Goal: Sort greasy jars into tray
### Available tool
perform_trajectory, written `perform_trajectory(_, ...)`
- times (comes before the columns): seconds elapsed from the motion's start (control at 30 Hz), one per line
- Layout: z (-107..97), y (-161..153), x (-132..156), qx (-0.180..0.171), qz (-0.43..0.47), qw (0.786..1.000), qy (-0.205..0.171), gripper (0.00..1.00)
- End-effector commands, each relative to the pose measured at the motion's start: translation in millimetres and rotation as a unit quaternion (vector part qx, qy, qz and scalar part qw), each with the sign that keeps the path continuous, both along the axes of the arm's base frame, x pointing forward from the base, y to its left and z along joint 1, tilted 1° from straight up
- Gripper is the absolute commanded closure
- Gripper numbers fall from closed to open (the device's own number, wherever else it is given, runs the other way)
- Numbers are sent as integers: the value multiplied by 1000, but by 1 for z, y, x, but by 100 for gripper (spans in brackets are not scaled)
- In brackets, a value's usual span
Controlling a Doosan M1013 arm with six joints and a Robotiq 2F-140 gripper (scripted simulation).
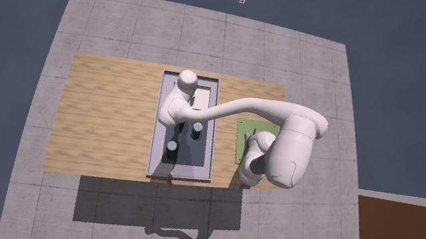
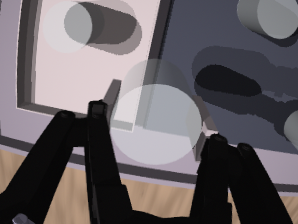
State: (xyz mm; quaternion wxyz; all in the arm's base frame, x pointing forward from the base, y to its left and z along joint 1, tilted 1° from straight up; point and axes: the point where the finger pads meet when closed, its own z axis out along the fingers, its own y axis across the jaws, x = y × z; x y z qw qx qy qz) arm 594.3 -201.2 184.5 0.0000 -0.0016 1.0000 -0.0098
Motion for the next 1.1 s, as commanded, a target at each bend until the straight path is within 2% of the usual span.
perform_trajectory(0.0,2,-13,8,2,3,1000,0,100)
perform_trajectory(1.07,3,-98,46,2,3,1000,0,100)
